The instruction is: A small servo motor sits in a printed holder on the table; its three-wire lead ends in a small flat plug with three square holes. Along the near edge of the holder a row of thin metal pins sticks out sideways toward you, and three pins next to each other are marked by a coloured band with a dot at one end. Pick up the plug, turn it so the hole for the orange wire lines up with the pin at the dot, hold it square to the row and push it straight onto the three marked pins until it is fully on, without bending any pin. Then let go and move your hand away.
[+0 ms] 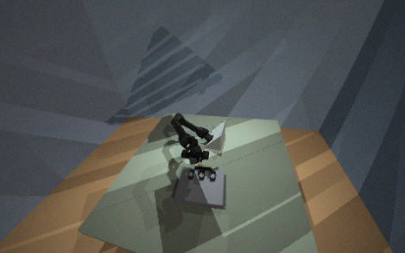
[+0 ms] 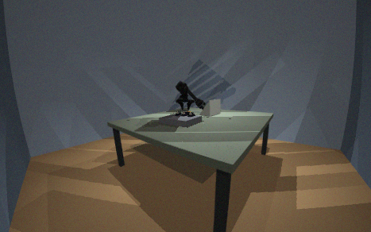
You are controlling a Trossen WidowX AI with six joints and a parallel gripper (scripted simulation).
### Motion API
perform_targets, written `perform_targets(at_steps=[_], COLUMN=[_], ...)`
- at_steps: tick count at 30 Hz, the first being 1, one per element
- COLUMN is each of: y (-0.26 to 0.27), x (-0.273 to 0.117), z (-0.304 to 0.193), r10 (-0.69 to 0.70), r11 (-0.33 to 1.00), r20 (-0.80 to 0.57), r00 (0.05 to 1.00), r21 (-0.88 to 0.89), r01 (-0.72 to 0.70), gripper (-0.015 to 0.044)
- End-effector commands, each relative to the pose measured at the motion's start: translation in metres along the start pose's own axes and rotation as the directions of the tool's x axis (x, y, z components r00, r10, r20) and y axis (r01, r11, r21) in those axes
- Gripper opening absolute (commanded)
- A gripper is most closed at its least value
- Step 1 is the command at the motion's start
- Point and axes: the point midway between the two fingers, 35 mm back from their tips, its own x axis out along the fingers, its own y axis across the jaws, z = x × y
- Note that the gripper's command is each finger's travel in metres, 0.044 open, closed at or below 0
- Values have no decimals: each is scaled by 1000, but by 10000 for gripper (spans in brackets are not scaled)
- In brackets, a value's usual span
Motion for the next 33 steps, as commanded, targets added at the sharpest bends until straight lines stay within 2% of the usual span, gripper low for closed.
perform_targets(at_steps=[1,2,33], y=[2,2,2], x=[-34,-39,-41], z=[2,2,1], r10=[10,10,10], r11=[1000,1000,1000], r20=[18,18,18], r00=[1000,1000,1000], r21=[6,6,6], r01=[-10,-10,-10], gripper=[420,440,440])
